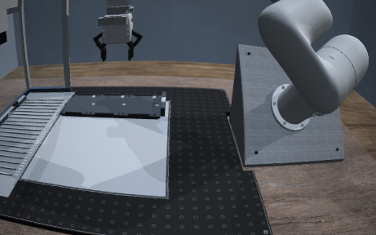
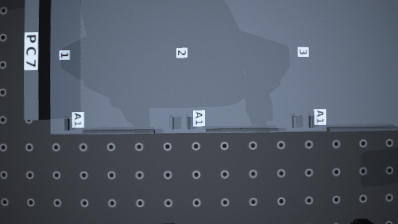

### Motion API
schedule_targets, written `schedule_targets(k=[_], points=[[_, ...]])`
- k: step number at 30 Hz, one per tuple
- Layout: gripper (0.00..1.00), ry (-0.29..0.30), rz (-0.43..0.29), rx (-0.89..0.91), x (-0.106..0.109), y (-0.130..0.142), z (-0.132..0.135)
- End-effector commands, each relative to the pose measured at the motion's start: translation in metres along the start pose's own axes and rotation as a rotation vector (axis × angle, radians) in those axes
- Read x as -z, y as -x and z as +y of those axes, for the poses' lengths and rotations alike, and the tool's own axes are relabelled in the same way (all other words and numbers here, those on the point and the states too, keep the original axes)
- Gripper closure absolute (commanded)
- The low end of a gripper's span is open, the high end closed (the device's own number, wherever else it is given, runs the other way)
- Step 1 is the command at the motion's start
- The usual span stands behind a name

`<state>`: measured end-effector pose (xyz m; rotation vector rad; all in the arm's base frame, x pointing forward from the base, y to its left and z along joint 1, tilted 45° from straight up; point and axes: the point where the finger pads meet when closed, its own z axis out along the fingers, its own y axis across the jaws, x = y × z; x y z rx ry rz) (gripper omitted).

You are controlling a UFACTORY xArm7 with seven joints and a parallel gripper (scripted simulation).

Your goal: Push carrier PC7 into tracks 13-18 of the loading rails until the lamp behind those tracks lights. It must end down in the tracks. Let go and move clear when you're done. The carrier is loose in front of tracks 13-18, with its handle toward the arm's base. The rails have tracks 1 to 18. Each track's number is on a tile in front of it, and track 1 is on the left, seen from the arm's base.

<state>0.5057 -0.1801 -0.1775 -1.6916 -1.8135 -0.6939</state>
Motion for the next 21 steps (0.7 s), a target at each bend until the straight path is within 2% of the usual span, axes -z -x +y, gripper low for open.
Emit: schedule_targets(k=[1, 21], points=[[0.00, 0.004, -0.004, 0.000, -0.004, 0.001, 0.001], [0.00, 0.004, -0.004, 0.000, -0.034, 0.001, 0.001]])
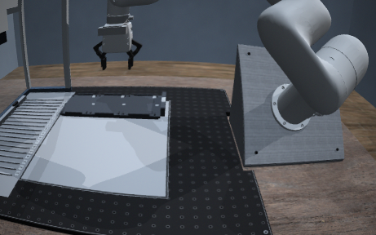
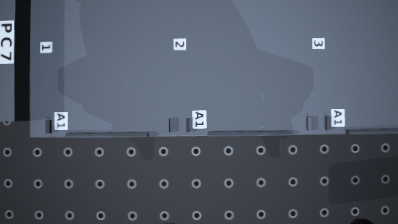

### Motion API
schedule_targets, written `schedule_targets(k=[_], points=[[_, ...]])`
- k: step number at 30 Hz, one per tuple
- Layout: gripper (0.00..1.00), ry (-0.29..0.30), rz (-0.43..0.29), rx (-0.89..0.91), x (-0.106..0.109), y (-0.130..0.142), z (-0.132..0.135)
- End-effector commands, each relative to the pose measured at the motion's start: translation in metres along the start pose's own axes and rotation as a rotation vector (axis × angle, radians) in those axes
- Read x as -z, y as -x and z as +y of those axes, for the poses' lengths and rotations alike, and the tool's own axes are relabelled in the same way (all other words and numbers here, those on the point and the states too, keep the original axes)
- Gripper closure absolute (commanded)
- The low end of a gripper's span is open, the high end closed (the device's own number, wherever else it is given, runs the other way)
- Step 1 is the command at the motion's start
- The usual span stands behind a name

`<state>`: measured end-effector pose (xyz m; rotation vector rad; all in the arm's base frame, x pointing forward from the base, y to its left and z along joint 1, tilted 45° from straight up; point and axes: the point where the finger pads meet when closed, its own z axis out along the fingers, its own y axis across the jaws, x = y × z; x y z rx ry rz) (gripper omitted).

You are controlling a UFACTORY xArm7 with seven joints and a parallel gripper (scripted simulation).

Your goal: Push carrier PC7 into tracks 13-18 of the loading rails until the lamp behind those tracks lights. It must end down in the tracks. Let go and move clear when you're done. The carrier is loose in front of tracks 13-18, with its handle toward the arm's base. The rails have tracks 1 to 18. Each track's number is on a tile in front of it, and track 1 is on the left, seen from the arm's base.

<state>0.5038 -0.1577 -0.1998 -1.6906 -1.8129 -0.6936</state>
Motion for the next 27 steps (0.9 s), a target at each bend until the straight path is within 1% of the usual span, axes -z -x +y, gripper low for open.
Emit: schedule_targets(k=[1, 3, 27], points=[[0.00, 0.005, -0.005, 0.000, -0.004, 0.001, 0.001], [0.00, 0.005, -0.005, 0.000, -0.004, 0.001, 0.001], [0.00, 0.005, -0.005, 0.000, -0.041, 0.001, 0.001]])
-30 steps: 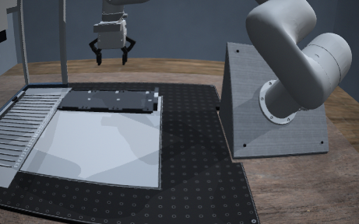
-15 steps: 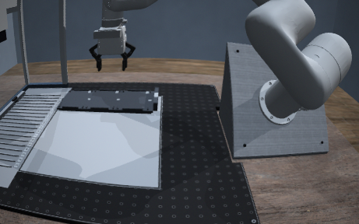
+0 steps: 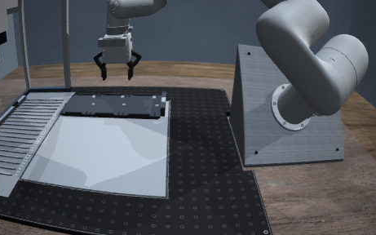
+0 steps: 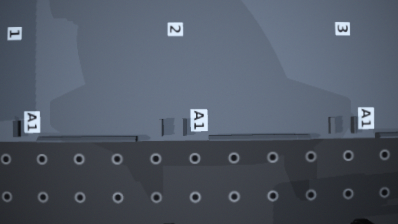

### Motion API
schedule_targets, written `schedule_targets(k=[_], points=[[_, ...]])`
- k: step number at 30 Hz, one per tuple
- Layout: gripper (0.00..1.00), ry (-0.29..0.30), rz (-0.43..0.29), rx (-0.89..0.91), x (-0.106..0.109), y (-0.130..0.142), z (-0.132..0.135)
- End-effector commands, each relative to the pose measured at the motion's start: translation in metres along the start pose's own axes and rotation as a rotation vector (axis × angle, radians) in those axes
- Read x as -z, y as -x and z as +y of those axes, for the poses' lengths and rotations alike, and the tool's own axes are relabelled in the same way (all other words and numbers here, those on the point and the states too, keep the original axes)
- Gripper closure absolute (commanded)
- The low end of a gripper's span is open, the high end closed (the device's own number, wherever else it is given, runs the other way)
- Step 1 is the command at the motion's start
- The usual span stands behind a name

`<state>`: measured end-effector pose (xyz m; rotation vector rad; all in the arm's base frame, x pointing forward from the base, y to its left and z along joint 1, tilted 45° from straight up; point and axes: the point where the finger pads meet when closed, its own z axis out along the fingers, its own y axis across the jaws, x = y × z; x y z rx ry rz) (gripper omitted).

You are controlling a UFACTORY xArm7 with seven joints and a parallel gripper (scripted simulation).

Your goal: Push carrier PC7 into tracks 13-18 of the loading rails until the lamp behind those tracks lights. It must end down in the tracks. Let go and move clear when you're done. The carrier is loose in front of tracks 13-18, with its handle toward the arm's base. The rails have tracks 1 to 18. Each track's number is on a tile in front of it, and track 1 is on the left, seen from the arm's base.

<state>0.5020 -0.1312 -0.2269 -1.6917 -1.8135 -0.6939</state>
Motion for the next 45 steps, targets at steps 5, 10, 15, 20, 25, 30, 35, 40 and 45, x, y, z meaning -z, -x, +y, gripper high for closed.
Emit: schedule_targets(k=[5, 10, 15, 20, 25, 30, 35, 40, 45], points=[[0.00, 0.004, -0.004, 0.000, -0.011, 0.001, 0.001], [0.00, 0.004, -0.004, 0.000, -0.016, 0.001, 0.001], [0.00, 0.004, -0.004, 0.000, -0.018, 0.001, 0.001], [0.00, 0.004, -0.004, 0.000, -0.019, 0.001, 0.001], [0.00, 0.004, -0.004, 0.000, -0.022, 0.001, 0.001], [0.00, 0.004, -0.004, 0.000, -0.024, 0.001, 0.001], [0.00, 0.004, -0.004, 0.000, -0.027, 0.001, 0.001], [0.00, 0.004, -0.004, 0.000, -0.031, 0.001, 0.001], [0.00, 0.004, -0.004, 0.000, -0.033, 0.001, 0.001]])
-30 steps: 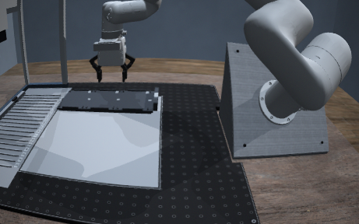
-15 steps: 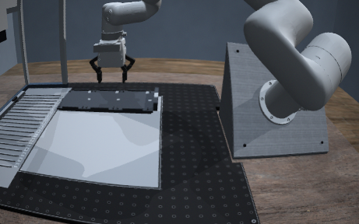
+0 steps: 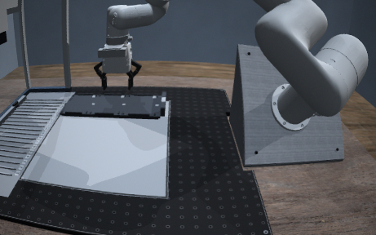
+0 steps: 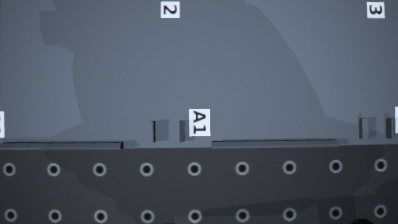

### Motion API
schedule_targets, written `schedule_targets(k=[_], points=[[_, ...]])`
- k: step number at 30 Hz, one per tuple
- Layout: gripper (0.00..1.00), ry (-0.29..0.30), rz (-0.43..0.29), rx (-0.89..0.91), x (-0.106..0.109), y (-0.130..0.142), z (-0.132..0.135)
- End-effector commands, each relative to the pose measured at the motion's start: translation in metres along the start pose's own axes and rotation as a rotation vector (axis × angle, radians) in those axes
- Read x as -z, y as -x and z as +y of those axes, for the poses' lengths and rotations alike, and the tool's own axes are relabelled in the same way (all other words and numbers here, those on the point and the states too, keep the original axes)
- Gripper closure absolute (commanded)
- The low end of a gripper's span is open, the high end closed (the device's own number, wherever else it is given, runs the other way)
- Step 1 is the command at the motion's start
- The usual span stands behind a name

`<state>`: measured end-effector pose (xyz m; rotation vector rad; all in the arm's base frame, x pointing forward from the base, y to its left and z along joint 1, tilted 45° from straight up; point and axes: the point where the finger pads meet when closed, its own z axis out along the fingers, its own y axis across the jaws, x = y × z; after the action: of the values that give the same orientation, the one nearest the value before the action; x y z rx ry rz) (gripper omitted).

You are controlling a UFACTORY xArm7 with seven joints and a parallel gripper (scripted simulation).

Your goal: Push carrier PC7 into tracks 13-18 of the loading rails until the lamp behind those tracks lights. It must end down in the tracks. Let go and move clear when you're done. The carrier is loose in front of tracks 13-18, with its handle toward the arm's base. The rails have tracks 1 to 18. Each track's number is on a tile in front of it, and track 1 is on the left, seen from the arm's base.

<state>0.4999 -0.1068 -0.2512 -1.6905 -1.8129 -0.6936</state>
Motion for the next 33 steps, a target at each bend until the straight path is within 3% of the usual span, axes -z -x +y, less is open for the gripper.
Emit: schedule_targets(k=[1, 33], points=[[0.00, 0.005, -0.005, 0.000, 0.0012, 0.0015, 0.0015], [0.00, 0.005, -0.005, 0.000, -0.0035, -0.0040, 0.0016]])
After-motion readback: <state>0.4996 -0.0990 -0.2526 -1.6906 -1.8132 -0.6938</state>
